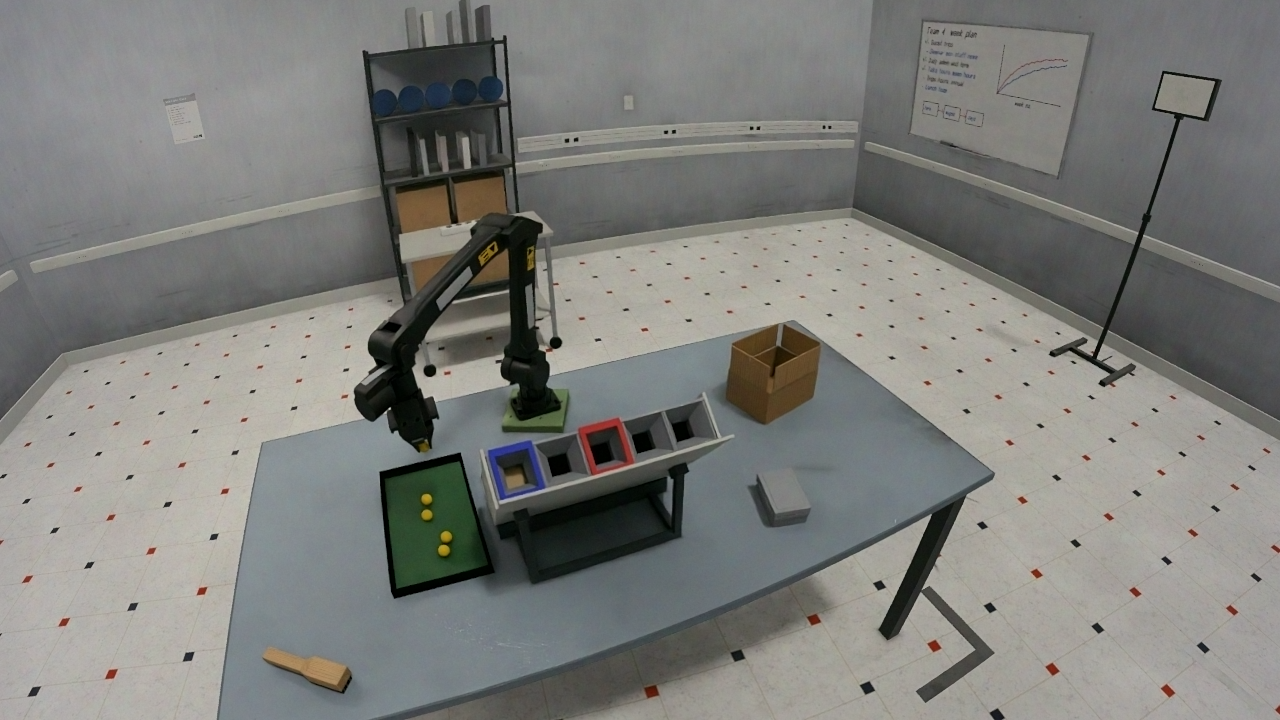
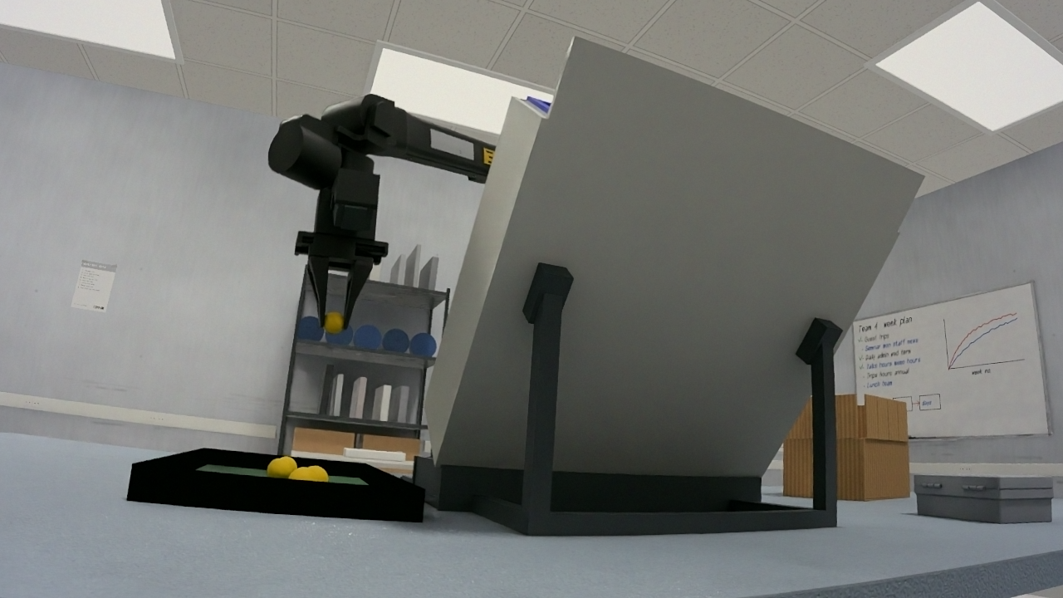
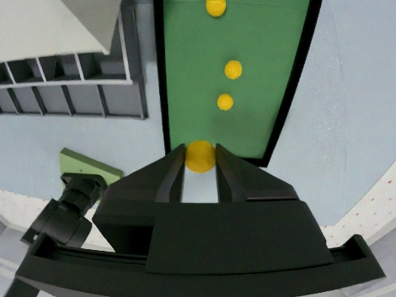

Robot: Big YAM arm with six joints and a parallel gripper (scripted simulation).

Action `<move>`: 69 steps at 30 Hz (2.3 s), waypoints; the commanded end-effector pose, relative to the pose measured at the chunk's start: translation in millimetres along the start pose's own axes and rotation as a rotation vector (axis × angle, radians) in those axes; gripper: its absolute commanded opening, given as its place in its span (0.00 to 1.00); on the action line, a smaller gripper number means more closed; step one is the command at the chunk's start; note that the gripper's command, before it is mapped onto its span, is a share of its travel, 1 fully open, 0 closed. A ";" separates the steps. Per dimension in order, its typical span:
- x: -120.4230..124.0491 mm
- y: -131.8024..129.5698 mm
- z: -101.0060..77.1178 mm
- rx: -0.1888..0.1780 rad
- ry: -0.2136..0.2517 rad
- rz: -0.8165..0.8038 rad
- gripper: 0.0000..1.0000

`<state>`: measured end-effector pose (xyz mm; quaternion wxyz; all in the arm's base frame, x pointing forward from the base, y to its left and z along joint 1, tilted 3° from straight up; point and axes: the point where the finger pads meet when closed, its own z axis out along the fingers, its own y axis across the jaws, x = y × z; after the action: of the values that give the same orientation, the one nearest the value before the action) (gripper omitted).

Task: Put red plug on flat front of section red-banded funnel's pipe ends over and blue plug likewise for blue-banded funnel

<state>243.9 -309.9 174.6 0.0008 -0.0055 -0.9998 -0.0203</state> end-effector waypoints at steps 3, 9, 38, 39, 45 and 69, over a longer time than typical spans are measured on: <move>-33.3 -12.2 -23.2 0.024 -0.021 0.047 0.00; -33.1 -11.9 -23.3 0.044 -0.035 0.046 0.00; -74.4 122.7 -96.0 0.058 -0.224 0.029 0.00; -76.9 129.6 -100.7 0.060 -0.235 0.028 0.00; -92.3 171.4 -129.2 0.068 -0.301 0.019 0.00; -137.7 304.7 -213.7 0.072 -0.497 0.032 0.00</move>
<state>371.1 -26.6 357.3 -0.1996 0.0026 -0.9797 0.0185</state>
